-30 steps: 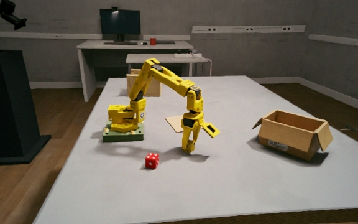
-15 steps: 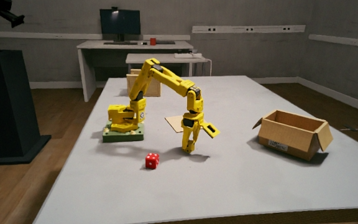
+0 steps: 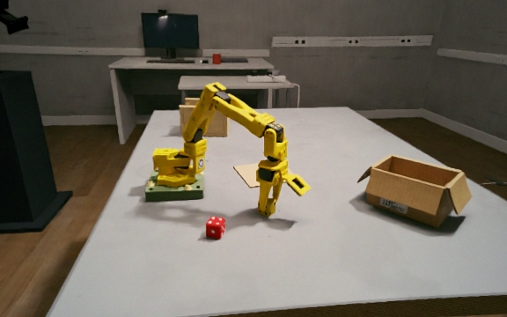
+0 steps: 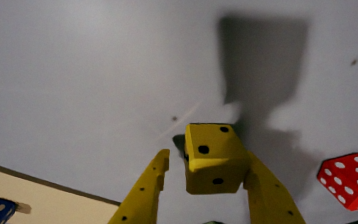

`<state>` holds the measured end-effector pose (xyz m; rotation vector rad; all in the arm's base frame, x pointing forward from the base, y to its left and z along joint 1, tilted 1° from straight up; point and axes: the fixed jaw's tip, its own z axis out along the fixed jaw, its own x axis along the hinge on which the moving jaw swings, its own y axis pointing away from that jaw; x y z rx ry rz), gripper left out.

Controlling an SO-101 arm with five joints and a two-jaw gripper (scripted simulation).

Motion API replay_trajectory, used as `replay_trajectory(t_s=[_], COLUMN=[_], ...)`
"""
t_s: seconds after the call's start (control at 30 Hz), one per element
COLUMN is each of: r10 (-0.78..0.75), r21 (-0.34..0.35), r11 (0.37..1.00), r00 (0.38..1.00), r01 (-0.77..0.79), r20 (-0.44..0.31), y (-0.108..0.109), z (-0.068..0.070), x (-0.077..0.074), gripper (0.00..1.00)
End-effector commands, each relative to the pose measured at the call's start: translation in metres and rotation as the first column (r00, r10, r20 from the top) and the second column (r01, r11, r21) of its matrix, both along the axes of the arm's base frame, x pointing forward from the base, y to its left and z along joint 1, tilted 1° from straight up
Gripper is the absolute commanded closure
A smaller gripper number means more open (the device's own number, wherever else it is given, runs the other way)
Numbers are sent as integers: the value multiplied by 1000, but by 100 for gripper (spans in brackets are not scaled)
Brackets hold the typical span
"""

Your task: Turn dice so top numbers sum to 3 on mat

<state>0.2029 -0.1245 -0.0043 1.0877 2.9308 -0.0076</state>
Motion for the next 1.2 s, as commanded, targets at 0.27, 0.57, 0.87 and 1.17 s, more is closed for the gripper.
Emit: replay_trajectory(t_s=[0.27, 0.57, 0.87, 1.17], r10=[3, 3, 3, 3], r21=[15, 15, 15, 15], r11=[1000, 1000, 1000, 1000], r00=[1000, 1000, 1000, 1000], r01=[-2, -2, -2, -2], r20=[-19, -19, -19, -19], y=[-2, -3, -3, -3], z=[-5, -5, -5, -5], x=[-7, -8, -8, -8], gripper=[81, 84, 84, 98])
